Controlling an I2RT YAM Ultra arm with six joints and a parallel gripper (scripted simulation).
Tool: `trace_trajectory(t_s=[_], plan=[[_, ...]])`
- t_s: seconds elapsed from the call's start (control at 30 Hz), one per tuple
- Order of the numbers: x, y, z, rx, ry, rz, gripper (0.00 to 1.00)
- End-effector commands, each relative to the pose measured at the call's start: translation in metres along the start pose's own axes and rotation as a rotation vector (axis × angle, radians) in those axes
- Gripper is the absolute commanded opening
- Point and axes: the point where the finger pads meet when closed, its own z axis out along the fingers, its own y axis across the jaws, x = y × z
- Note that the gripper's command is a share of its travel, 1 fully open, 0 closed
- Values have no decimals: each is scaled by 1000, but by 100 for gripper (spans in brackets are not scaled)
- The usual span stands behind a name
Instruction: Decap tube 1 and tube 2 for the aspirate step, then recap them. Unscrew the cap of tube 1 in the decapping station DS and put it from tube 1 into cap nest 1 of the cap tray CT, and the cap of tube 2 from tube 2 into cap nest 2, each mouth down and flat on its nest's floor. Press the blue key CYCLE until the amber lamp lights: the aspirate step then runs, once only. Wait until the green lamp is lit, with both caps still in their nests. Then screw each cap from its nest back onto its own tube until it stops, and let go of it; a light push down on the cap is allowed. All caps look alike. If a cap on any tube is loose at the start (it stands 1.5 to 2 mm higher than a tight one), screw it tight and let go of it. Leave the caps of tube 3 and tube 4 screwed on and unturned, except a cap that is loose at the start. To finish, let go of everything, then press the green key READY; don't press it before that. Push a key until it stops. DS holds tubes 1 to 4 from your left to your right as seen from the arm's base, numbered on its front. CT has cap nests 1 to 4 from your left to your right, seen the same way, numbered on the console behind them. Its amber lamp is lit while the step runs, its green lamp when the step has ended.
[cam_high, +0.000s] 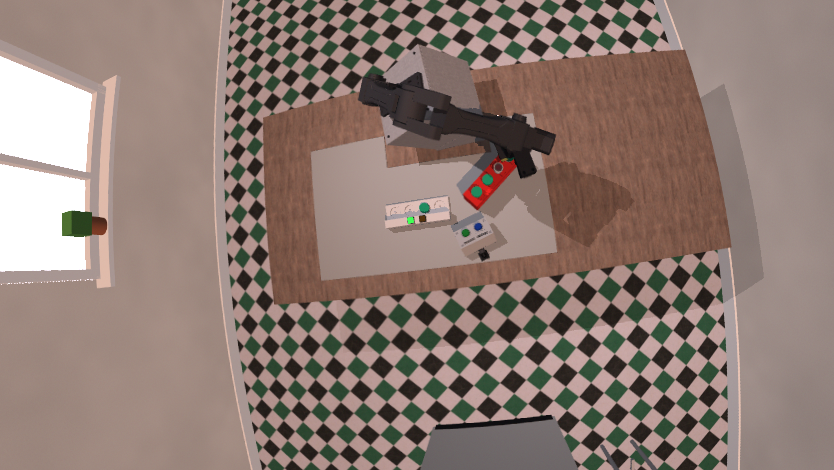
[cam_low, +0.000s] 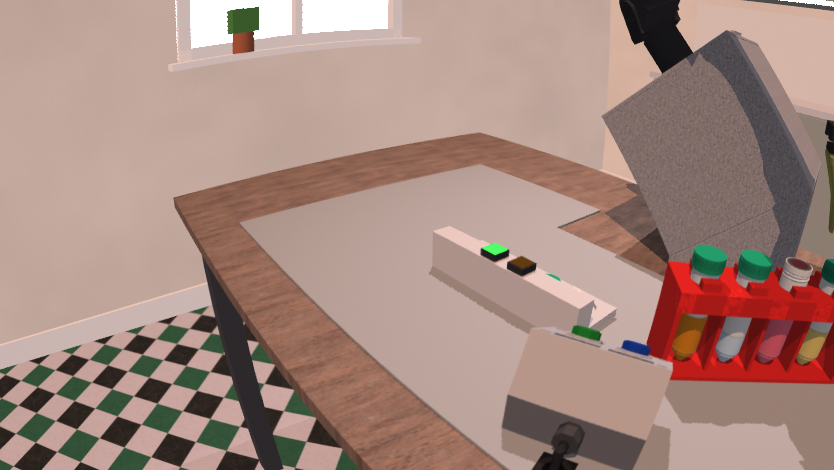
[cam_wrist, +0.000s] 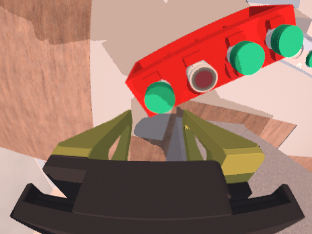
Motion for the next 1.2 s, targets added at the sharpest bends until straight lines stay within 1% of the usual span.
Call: trace_trajectory(t_s=[0.0, 0.03, 0.07, 0.43, 0.5, 1.0, 1.07, 1.17], plan=[[-1, -8, -5, 3, -3, 80, 47], [-3, -17, -5, 3, -3, 163, 47], [-4, -25, -5, 3, -3, 194, 47], [-18, -116, -5, 6, -4, 194, 47], [-18, -116, -5, 6, -4, 194, 47], [-38, -240, -6, 9, -4, 193, 47], [-38, -240, -6, 9, -4, 193, 47], [-42, -265, -6, 10, -4, 193, 47]])
